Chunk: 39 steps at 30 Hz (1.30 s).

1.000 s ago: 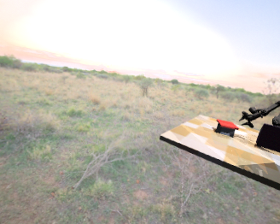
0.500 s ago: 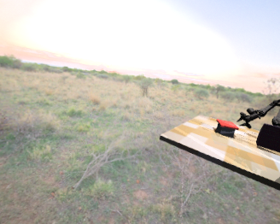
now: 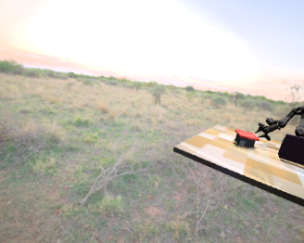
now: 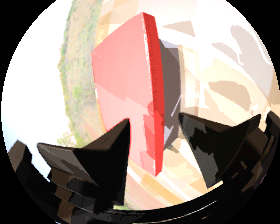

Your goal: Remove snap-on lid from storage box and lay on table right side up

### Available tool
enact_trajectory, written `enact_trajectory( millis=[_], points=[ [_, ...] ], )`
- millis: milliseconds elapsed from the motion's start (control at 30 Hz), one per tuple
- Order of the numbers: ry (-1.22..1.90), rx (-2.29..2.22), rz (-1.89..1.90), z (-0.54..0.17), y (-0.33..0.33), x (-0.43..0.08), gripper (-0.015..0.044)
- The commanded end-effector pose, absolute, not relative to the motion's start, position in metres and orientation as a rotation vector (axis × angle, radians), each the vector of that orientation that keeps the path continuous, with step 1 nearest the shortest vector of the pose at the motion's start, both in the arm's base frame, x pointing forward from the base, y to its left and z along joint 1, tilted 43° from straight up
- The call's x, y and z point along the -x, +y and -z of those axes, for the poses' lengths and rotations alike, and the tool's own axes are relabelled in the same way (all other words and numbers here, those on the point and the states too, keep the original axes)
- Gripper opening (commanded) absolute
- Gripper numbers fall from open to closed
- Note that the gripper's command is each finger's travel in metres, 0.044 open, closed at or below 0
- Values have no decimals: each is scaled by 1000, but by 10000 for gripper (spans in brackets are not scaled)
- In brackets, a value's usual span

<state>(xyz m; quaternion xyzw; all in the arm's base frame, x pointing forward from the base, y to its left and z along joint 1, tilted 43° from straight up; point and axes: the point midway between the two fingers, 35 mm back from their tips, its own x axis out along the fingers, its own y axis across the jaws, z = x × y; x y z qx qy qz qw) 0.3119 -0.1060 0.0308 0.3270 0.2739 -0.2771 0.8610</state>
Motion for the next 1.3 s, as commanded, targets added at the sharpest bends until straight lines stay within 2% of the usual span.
enact_trajectory(
  millis=[0,367,467,800,933,1267],
  points=[
    [579,-682,577,-26,-107,-317,235],
    [578,-681,576,-14,-112,-325,235],
    [578,-681,576,-14,-112,-325,156],
    [578,-681,576,-14,-112,-325,90],
    [578,-681,576,-14,-112,-325,0],
    [574,-686,575,-16,-110,-326,0]
  ],
)
